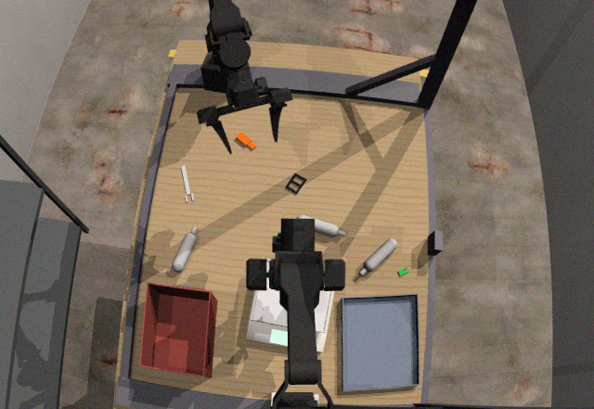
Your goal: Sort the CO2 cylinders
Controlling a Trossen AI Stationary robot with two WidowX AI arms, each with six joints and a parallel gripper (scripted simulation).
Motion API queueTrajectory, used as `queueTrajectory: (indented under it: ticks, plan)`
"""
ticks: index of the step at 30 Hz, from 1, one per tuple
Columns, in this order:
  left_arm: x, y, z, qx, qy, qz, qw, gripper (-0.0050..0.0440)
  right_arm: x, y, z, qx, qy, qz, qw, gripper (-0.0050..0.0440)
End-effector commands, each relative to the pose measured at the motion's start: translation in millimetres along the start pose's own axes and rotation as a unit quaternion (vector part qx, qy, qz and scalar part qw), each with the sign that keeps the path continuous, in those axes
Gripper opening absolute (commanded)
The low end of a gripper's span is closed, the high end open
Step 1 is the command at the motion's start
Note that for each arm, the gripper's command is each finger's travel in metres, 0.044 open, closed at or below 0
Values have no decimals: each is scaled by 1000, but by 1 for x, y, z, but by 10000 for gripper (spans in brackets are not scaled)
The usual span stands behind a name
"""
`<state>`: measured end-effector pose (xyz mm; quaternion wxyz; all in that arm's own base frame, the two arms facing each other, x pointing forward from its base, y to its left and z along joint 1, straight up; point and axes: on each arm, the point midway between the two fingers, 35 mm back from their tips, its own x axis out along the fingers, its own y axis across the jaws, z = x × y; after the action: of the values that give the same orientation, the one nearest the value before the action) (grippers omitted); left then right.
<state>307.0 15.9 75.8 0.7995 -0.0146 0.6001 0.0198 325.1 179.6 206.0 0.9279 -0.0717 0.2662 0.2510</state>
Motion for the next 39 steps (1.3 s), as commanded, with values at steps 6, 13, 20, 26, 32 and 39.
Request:
queueTrajectory:
  ticks: [6, 13, 20, 26, 32, 39]
  plan:
    - [-10, 21, 10, -4, -5, 1, 1000, -43, 1, -2, 5, 14, -8, -29, 999, 440]
    - [-16, 86, 16, -15, -24, 14, 999, -50, 6, -13, 7, 65, -25, -135, 988, 440]
    - [-29, 167, 3, -25, -45, 39, 998, -50, 4, -20, 9, 115, -62, -233, 964, 440]
    - [-43, 241, -34, -9, -51, 63, 997, -50, -3, -23, 11, 148, -98, -297, 938, 440]
    - [-47, 271, -60, 16, -47, 68, 996, -50, -5, -23, 11, 155, -107, -312, 931, 440]
    - [-16, 262, -101, 4, -8, 6, 1000, -50, -6, -23, 11, 156, -108, -312, 931, 440]
